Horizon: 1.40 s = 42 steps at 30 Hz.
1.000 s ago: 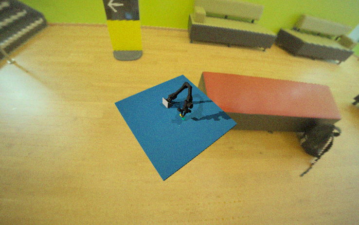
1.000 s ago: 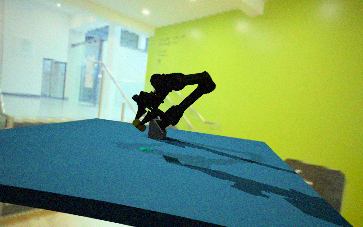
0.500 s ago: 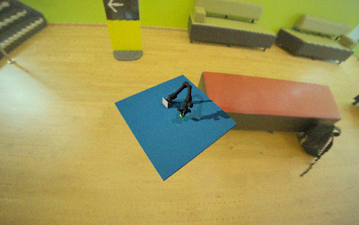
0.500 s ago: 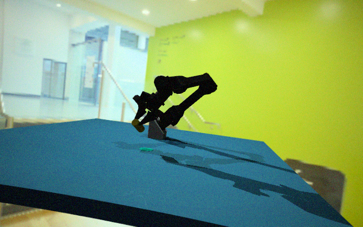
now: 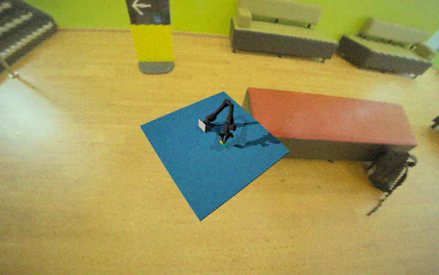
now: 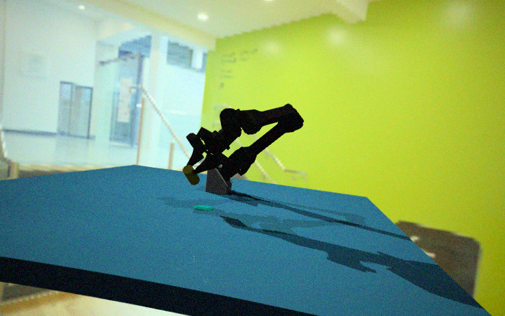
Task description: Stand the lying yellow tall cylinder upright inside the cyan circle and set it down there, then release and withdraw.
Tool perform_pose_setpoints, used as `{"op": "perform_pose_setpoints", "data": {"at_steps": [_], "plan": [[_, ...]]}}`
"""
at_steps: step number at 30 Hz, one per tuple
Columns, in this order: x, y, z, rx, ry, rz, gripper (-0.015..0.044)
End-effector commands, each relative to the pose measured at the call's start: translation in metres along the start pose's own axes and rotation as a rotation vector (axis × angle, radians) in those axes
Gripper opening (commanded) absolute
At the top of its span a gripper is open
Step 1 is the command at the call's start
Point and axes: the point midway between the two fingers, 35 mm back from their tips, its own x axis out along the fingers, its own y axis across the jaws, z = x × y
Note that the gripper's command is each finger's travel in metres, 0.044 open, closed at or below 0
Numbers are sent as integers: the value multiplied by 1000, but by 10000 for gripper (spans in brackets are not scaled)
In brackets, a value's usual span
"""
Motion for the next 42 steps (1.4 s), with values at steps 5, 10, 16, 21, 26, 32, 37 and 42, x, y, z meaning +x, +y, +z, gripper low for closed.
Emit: {"op": "perform_pose_setpoints", "data": {"at_steps": [5, 10, 16, 21, 26, 32, 37, 42], "plan": [[-2, 1, 0, 9, -58, -6, 105], [-3, 2, 0, 16, -92, -8, 105], [-4, 2, 0, 25, -132, -9, 105], [-5, 3, 0, 33, -166, -8, 105], [-6, 3, 0, 41, -200, -6, 105], [-7, 4, 0, 53, -241, -3, 105], [-9, 5, 0, 63, -275, 2, 105], [-11, 5, 0, 73, -309, 7, 105]]}}
